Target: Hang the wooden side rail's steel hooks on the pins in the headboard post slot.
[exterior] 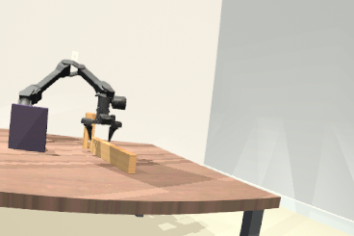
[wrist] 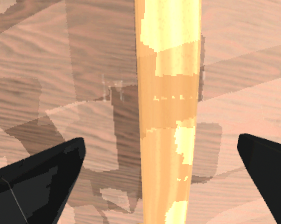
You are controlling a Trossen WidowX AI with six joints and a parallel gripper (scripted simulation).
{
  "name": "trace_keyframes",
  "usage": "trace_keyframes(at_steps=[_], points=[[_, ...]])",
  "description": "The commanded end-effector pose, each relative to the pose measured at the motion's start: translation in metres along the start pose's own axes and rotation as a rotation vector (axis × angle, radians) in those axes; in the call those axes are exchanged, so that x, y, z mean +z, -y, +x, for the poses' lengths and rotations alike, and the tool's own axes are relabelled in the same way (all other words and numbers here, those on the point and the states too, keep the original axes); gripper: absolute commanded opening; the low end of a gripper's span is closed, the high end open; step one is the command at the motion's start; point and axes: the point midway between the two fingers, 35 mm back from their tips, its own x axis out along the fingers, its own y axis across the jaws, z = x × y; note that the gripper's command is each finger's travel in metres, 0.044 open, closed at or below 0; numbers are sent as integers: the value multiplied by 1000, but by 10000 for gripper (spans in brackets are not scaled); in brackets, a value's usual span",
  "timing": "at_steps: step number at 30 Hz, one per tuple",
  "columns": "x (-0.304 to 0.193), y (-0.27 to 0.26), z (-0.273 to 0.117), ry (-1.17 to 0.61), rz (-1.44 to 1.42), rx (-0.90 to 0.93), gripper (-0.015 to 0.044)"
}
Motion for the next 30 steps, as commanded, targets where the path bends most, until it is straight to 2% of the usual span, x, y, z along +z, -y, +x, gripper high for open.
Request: trace_keyframes(at_steps=[1, 25, 30], points=[[0, 2, 7, -7, 8, -3, 440], [-2, 3, 43, -11, 7, -1, 440], [-2, 3, 43, -11, 7, -1, 309]])
